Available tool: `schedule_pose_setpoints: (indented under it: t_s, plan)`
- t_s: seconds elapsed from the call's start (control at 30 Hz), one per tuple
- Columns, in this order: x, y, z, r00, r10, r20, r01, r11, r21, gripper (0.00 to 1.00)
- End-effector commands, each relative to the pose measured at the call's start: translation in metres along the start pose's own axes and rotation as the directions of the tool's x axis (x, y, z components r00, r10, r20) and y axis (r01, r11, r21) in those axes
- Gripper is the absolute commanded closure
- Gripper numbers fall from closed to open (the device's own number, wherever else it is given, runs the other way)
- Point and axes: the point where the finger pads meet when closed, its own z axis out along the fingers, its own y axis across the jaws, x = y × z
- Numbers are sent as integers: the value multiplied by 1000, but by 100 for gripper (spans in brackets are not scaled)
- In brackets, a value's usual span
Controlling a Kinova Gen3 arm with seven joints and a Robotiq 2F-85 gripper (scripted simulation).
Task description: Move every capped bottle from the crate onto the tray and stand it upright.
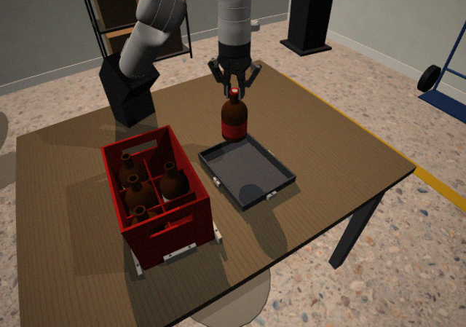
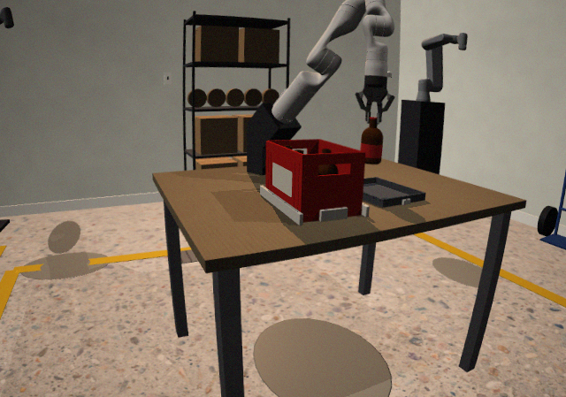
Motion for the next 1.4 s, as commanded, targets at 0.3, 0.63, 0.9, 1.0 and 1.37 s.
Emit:
schedule_pose_setpoints:
  t_s: [0.3, 0.63, 0.9, 1.0, 1.37]
  plan:
    - [-1, 0, 18, 1000, 3, -4, -3, 1000, 14, 100]
    - [-2, 1, 38, 1000, 7, -4, -7, 1000, -15, 100]
    - [-1, 4, 44, 1000, 3, -5, -3, 1000, 27, 100]
    - [-2, 3, 50, 1000, 4, -5, -4, 1000, 14, 100]
    - [-1, 6, 62, 1000, 1, -7, 0, 998, 58, 100]
